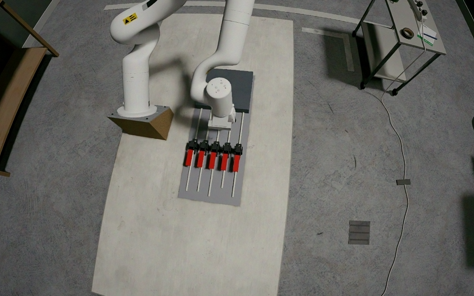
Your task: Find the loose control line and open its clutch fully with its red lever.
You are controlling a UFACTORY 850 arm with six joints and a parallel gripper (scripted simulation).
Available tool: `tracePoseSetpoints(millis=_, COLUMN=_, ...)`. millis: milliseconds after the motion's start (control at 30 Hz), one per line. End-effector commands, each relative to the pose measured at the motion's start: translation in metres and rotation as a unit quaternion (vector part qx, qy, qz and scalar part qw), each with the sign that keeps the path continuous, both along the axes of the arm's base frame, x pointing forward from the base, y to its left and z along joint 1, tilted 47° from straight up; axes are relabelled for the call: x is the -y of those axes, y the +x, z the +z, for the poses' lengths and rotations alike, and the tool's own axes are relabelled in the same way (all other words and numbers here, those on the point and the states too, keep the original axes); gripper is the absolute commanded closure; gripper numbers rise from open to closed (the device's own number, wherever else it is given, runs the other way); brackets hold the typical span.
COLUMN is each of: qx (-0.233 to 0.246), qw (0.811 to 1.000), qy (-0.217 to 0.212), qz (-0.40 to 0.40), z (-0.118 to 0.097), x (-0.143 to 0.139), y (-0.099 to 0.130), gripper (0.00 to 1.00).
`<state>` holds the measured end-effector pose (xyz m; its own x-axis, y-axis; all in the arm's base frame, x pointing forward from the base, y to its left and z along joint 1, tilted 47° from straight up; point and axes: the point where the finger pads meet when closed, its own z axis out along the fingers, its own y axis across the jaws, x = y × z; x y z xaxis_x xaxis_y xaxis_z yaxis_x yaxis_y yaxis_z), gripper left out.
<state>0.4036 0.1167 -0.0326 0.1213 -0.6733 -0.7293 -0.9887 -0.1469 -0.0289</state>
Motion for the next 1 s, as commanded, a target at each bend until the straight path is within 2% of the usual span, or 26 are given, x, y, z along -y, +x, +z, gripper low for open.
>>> tracePoseSetpoints(millis=0, qx=0.001, qw=1.0, qy=0.0, qz=-0.001, z=-0.015, x=-0.016, y=-0.001, gripper=1.0)
tracePoseSetpoints(millis=467, qx=0.001, qw=1.0, qy=0.0, qz=-0.001, z=-0.043, x=-0.045, y=-0.003, gripper=1.0)
tracePoseSetpoints(millis=967, qx=0.001, qw=1.0, qy=0.0, qz=-0.001, z=-0.045, x=-0.047, y=-0.003, gripper=1.0)
